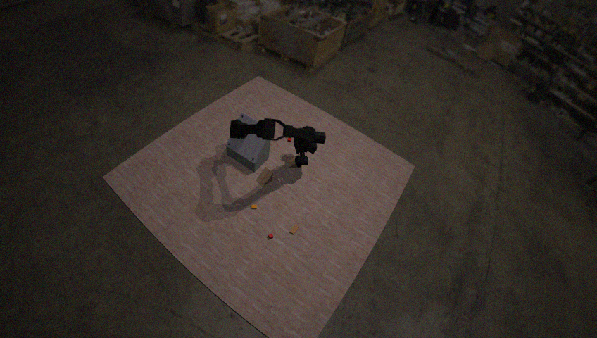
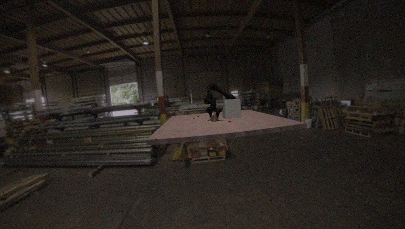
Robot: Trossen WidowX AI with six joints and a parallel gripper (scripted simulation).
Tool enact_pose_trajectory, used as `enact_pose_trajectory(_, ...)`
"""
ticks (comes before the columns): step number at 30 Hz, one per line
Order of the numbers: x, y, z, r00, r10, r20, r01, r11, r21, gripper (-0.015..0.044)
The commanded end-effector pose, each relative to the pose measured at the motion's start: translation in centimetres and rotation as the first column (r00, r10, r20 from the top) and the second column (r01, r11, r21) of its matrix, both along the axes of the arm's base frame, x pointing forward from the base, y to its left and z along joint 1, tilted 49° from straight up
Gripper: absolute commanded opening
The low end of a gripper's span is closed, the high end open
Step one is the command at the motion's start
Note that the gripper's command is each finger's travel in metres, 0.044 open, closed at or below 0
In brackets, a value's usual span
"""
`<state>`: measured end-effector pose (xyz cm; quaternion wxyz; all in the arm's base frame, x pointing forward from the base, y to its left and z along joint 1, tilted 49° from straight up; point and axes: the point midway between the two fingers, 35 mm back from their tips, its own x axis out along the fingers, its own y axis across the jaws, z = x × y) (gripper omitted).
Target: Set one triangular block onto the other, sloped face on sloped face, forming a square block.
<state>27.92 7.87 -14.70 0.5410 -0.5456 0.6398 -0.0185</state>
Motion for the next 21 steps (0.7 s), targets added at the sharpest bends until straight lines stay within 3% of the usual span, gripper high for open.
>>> enact_pose_trajectory(1, 0.0, -0.6, -0.5, 1.000, 0.003, -0.002, -0.003, 1.000, -0.006, 0.0440)
enact_pose_trajectory(16, 0.1, -2.2, -1.9, 1.000, 0.004, -0.001, -0.004, 1.000, -0.011, 0.0440)
enact_pose_trajectory(21, 0.1, -2.2, -1.9, 1.000, 0.004, -0.001, -0.004, 1.000, -0.011, 0.0309)
